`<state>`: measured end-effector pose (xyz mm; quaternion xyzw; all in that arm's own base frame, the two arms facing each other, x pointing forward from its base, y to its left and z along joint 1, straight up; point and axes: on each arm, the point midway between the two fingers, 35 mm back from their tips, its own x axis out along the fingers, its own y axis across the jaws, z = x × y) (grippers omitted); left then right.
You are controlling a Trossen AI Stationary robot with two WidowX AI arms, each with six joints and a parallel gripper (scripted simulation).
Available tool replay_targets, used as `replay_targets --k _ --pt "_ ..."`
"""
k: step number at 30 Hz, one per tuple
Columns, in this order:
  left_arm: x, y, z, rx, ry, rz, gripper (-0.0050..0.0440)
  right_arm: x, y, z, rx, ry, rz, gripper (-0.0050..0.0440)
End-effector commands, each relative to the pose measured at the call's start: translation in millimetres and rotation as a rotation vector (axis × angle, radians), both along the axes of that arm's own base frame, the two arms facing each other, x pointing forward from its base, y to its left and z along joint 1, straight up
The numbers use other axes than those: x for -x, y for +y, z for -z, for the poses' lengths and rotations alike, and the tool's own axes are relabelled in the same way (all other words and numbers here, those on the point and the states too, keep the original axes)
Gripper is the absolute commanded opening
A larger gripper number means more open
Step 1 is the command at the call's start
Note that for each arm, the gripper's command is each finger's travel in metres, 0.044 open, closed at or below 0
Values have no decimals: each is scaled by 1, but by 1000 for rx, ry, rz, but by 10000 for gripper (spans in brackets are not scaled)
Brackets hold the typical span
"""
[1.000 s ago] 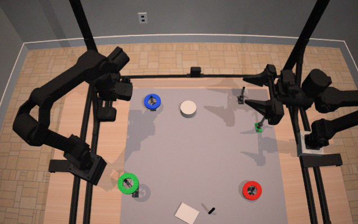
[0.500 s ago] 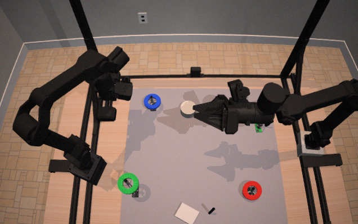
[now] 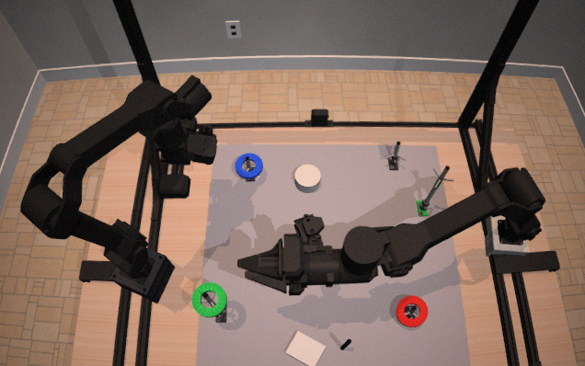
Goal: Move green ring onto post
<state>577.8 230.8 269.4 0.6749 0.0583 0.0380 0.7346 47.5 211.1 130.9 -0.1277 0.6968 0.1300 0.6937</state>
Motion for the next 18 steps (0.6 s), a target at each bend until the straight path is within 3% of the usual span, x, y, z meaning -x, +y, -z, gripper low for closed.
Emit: replay_targets --k 1,7,10,13,16,18 --pt "-9 14 7 -83 -1 6 400 -1 0 0 2 -5 3 400" --pt "-10 14 11 -83 -1 6 400 -1 0 0 2 -5 3 400" --pt "-14 16 68 -83 -1 6 400 -1 0 0 2 -5 3 400" --pt "-13 16 84 -83 -1 6 400 -1 0 0 2 -5 3 400" --pt "-10 14 120 -83 -1 6 400 -1 0 0 2 -5 3 400" --pt "-10 14 120 -83 -1 6 400 -1 0 0 2 -5 3 400"
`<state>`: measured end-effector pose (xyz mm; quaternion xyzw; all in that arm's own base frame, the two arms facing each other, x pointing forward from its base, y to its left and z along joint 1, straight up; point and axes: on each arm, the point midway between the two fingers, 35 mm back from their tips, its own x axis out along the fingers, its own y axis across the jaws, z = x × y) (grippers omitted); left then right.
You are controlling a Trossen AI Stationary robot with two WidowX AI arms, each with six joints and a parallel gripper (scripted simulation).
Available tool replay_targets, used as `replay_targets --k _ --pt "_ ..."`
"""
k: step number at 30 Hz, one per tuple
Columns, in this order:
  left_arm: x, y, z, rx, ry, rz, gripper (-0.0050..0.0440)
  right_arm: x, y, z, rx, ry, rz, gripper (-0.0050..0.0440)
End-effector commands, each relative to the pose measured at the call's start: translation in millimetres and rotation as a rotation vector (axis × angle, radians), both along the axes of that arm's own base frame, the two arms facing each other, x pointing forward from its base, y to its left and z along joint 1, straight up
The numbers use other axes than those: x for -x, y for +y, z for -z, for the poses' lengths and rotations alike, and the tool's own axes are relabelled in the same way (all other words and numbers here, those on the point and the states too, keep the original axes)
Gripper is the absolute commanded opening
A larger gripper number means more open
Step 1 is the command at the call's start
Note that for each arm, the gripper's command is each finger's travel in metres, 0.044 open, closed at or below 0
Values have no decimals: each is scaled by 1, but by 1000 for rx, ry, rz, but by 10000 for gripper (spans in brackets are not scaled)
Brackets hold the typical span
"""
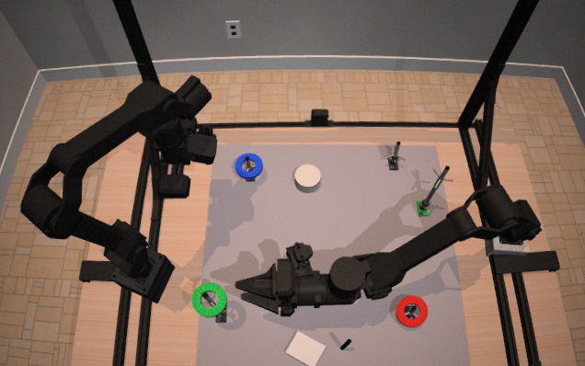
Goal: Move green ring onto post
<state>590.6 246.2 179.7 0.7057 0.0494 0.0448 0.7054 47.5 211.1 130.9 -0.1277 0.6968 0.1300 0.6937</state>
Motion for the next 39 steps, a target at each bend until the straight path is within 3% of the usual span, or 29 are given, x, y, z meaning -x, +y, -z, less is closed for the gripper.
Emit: replay_targets --k 1,39 --pt "4 -2 37 3 16 2 400 -1 0 0 2 -5 3 400" --pt "-37 5 64 3 16 2 400 -1 0 0 2 -5 3 400"
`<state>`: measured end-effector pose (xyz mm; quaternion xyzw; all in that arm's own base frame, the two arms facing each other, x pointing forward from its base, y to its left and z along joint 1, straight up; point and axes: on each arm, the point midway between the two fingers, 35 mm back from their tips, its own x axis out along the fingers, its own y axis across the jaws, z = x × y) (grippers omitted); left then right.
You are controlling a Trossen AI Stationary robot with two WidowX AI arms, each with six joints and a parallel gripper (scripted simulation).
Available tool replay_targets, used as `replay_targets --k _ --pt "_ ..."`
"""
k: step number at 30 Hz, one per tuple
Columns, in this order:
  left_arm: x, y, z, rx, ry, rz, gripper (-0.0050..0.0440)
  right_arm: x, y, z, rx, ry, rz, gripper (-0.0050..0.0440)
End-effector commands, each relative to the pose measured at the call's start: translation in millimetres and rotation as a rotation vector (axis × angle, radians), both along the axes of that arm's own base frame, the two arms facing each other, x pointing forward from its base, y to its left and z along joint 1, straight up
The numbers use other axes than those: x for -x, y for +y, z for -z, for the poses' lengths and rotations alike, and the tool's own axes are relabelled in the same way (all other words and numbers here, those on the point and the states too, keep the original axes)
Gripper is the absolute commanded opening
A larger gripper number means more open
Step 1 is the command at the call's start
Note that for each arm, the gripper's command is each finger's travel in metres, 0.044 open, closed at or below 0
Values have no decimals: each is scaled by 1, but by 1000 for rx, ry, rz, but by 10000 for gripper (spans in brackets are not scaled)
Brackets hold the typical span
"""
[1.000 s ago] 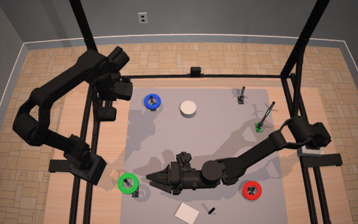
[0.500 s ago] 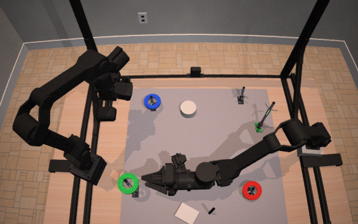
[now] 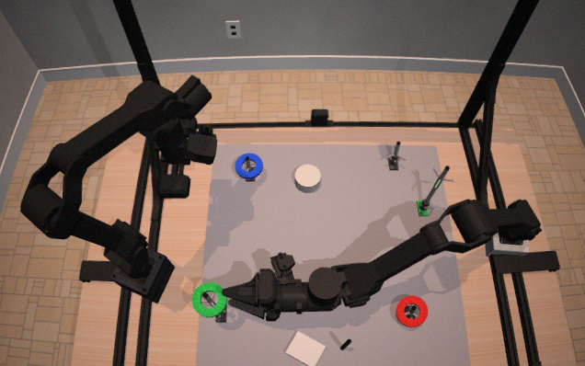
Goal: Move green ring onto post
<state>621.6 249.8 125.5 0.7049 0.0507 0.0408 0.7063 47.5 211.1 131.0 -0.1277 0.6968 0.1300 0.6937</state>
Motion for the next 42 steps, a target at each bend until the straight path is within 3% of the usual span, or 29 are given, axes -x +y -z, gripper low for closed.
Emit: replay_targets --k 1,23,27,29,36,42 --pt "-7 1 11 0 8 -2 400 -1 0 0 2 -5 3 400" --pt "-25 2 26 0 8 -2 400 -1 0 0 2 -5 3 400" --pt "-25 2 26 0 8 -2 304 -1 0 0 2 -5 3 400" --pt "-25 2 26 0 8 -2 304 -1 0 0 2 -5 3 400" --pt "-25 2 26 0 8 -2 136 -1 0 0 2 -5 3 400" --pt "-25 2 26 0 8 -2 109 -1 0 0 2 -5 3 400"
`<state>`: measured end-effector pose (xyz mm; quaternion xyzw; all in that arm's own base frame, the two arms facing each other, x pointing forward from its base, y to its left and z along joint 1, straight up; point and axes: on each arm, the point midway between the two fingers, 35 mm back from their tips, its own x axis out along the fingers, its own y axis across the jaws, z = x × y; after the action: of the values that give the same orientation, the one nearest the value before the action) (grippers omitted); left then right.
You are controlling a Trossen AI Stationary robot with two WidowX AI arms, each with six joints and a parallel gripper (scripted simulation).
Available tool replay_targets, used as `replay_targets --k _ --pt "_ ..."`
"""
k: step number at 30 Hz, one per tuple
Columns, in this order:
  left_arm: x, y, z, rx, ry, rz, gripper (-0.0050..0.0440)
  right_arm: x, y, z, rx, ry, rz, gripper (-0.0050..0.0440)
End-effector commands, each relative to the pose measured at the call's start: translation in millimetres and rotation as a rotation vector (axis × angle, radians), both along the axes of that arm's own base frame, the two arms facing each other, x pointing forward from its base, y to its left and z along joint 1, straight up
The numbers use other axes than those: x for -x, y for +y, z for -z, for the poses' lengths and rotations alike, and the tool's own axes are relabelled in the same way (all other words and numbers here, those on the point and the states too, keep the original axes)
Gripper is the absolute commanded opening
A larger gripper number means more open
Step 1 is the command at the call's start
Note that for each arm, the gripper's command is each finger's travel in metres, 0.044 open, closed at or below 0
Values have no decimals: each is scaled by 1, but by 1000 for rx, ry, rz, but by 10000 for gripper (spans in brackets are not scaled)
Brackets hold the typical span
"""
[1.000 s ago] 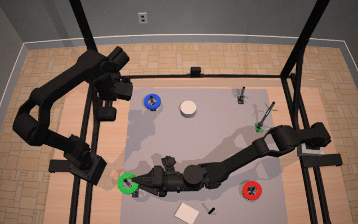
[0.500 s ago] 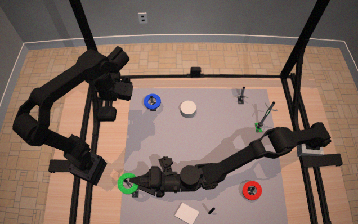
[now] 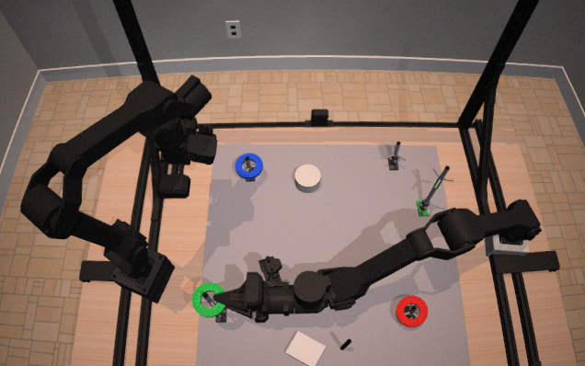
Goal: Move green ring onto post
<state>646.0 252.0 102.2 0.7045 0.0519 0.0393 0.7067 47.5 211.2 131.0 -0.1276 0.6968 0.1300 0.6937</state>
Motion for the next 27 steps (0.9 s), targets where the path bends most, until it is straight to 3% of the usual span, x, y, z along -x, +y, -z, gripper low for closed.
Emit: replay_targets --k 1,18,27 --pt "0 0 2 -1 5 -2 103 -1 0 0 3 -5 3 400" --pt "0 0 2 -1 5 -2 3 -1 0 0 3 -5 3 400" --pt "9 -1 2 -1 5 -2 0 -1 0 0 3 -5 3 400"
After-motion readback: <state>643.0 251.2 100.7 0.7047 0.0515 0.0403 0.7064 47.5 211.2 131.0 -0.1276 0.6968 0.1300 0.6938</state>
